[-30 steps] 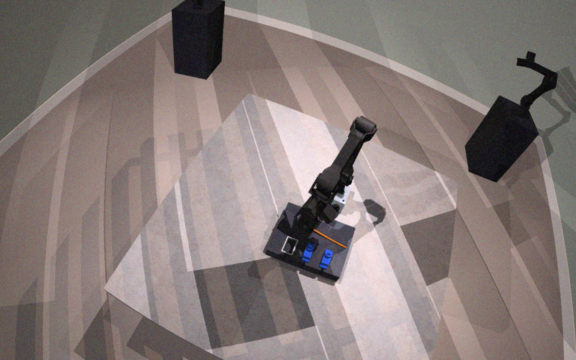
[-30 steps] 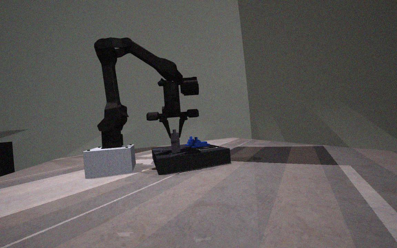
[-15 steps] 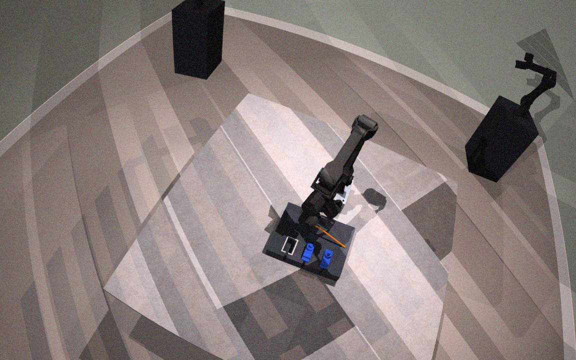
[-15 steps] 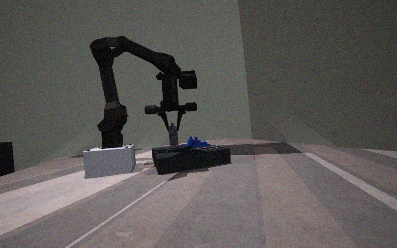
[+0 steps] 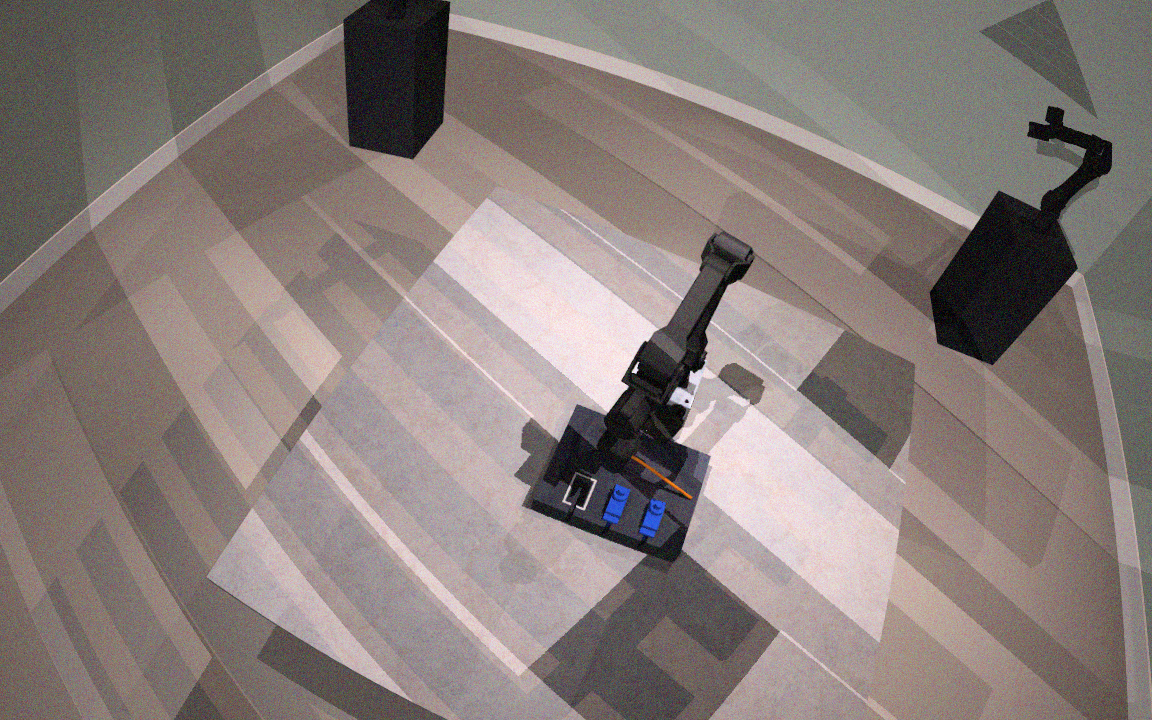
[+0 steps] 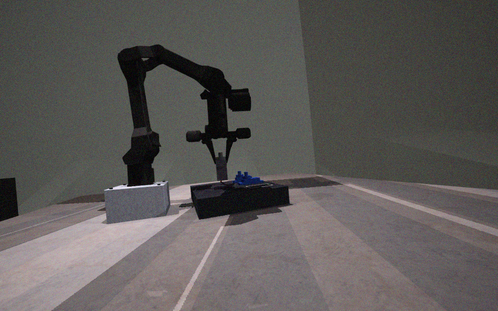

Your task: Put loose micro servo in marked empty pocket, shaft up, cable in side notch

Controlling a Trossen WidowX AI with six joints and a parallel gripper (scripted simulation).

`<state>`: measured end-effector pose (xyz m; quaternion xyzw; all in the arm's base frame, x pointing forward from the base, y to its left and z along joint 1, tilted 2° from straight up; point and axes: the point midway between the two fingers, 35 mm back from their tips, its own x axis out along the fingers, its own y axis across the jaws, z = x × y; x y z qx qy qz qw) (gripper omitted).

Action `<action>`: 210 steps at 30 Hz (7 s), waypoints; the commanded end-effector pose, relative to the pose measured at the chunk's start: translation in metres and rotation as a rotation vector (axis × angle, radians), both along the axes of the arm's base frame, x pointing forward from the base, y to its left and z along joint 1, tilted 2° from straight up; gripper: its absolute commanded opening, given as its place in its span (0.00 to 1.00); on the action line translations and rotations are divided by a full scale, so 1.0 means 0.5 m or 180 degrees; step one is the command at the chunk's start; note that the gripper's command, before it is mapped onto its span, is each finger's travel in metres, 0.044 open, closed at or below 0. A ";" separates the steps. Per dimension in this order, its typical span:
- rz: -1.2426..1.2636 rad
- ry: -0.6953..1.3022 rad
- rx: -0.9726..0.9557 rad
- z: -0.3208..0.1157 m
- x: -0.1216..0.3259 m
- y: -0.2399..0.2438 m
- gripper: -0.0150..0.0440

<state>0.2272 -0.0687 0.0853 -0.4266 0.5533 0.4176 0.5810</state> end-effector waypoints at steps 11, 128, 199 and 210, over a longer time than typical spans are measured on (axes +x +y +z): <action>-0.0016 -0.0013 -0.0033 0.002 -0.002 -0.090 0.25; -0.4380 -0.0001 0.0169 -0.037 0.220 -0.117 0.25; -0.4380 0.0000 0.0169 -0.054 0.216 -0.115 0.57; -0.4378 -0.0013 0.0167 0.006 0.126 -0.116 0.88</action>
